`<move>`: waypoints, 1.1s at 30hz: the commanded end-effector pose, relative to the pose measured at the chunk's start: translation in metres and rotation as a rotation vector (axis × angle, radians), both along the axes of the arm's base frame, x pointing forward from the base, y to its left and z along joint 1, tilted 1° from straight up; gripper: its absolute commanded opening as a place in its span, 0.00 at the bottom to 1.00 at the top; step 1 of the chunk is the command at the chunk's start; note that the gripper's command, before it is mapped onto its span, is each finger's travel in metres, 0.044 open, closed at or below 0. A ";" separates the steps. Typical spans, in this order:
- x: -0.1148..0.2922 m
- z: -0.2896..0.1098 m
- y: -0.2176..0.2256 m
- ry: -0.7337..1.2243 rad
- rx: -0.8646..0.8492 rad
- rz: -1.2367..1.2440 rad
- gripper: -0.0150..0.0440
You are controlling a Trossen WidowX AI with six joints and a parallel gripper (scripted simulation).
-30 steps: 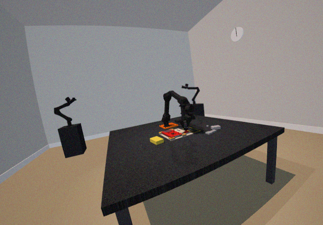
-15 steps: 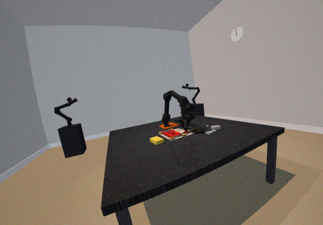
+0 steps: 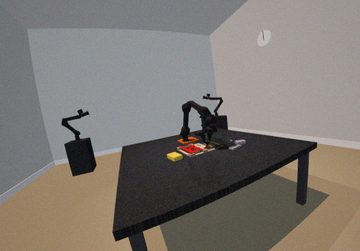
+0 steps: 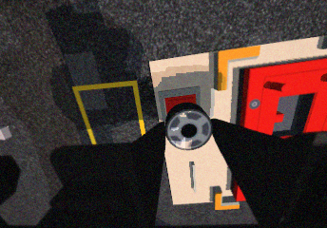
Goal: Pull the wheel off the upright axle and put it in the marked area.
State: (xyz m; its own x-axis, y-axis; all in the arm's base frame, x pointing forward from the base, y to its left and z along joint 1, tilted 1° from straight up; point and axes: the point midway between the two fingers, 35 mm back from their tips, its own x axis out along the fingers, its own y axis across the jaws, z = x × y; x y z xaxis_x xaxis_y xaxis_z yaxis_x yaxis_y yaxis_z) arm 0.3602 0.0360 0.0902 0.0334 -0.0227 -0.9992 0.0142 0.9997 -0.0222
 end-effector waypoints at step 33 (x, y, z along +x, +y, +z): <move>0.000 0.014 0.000 -0.004 0.004 0.005 0.25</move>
State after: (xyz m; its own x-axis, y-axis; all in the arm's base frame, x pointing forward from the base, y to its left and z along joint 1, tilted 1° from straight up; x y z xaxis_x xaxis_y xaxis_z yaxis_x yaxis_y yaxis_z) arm 0.3603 0.0361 0.1022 0.0359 -0.0217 -0.9991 0.0142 0.9997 -0.0212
